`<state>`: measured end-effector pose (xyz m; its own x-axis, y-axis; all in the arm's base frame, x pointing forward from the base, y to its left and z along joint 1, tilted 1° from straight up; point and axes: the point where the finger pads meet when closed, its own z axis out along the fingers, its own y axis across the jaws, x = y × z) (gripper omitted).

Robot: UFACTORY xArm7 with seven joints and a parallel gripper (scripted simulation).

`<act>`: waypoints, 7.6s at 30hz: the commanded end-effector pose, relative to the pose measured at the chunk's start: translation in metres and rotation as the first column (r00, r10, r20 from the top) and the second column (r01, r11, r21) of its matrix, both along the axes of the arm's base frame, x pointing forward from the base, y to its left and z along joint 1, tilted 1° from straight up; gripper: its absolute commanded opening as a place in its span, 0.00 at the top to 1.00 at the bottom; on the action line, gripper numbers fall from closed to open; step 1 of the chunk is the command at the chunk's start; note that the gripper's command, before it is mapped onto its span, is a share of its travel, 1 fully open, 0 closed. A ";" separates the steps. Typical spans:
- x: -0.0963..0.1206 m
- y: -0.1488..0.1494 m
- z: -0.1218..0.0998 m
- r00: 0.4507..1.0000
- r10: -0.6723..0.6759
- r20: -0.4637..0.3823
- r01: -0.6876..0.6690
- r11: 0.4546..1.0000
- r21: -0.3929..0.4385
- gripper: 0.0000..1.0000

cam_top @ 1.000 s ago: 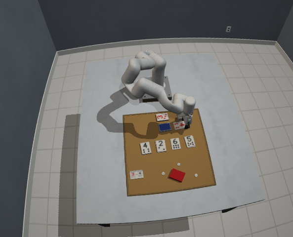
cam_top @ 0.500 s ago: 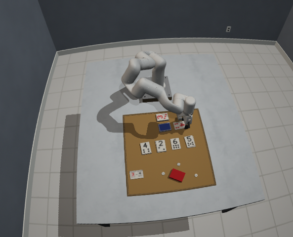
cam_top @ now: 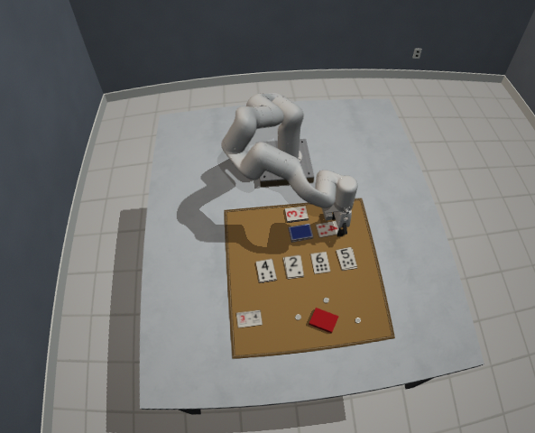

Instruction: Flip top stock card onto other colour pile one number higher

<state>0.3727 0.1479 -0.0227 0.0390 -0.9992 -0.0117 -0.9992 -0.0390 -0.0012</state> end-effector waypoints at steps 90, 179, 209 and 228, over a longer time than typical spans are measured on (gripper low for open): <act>0.001 0.000 0.079 1.000 0.000 0.003 0.000 1.000 0.001 0.13; 0.002 -0.009 0.086 1.000 0.004 0.004 -0.004 1.000 -0.004 0.13; 0.002 -0.043 0.044 1.000 0.020 0.004 -0.019 1.000 -0.004 0.13; 0.002 -0.043 0.014 1.000 0.020 0.004 -0.019 1.000 -0.004 0.13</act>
<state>0.3735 0.1040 -0.0041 0.0583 -0.9983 -0.0073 -0.9983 -0.0583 -0.0008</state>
